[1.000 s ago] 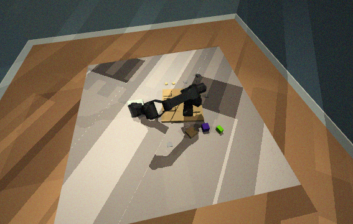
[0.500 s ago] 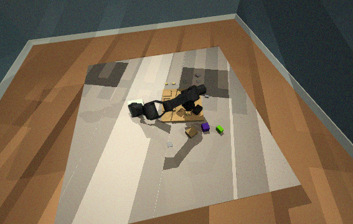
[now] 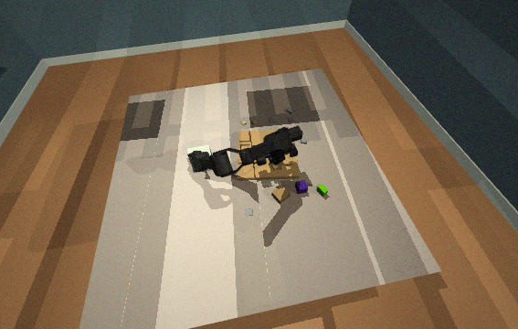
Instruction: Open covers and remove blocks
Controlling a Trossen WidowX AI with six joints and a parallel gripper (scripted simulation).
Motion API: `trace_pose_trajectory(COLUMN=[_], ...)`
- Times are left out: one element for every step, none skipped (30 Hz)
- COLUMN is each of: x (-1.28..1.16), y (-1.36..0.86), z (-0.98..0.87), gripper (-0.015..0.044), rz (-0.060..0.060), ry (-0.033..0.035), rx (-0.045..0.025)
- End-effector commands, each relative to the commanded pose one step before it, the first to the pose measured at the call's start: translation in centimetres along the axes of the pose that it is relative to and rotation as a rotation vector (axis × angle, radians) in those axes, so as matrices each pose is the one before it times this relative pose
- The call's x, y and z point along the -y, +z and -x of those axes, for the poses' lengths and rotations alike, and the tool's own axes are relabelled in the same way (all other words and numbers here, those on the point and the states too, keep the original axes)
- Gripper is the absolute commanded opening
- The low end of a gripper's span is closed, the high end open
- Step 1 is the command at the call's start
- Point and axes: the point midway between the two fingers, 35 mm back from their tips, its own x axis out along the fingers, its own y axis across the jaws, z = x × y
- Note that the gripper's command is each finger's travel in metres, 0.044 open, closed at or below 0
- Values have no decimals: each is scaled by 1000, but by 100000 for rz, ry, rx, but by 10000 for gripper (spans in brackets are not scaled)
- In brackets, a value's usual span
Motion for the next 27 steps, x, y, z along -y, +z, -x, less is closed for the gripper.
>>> trace_pose_trajectory(x=[-264,2,3,2,2,1,1,1,0,0,0,-1,-1,0,0,0,24,39,57,64,79,80,91,93,61,21,-2], y=[-51,-3,-4,-4,-5,-5,-5,-5,-5,-5,-5,-5,-4,-2,-1,0,4,6,11,15,21,24,28,28,28,9,7], z=[-662,-62,-72,-82,-89,-93,-94,-94,-94,-94,-94,-94,-74,-45,-15,0,-13,-22,-33,-36,-42,-39,-41,-43,-28,-10,0], gripper=[0,0,0,0,0,0,0,0,0,0,0,0,0,0,0,0,0,0,0,0,0,0,0,0,0,0,0], rz=[31410,0,0,0,0,-1,-1,-1,-1,-1,-1,-1,0,0,0,0,-1,-1,-2,-2,-2,-2,-3,-3,-2,-1,-64], ry=[1037,0,0,0,0,1,1,1,1,1,2,2,2,1,0,0,-1,-1,-2,-2,-2,-2,-3,-3,-2,-1,0], rx=[-1186,-1,-2,-2,-3,-3,-3,-4,-4,-4,-5,-5,-4,-3,-1,0,0,-1,-1,-1,-1,0,0,0,0,0,0])
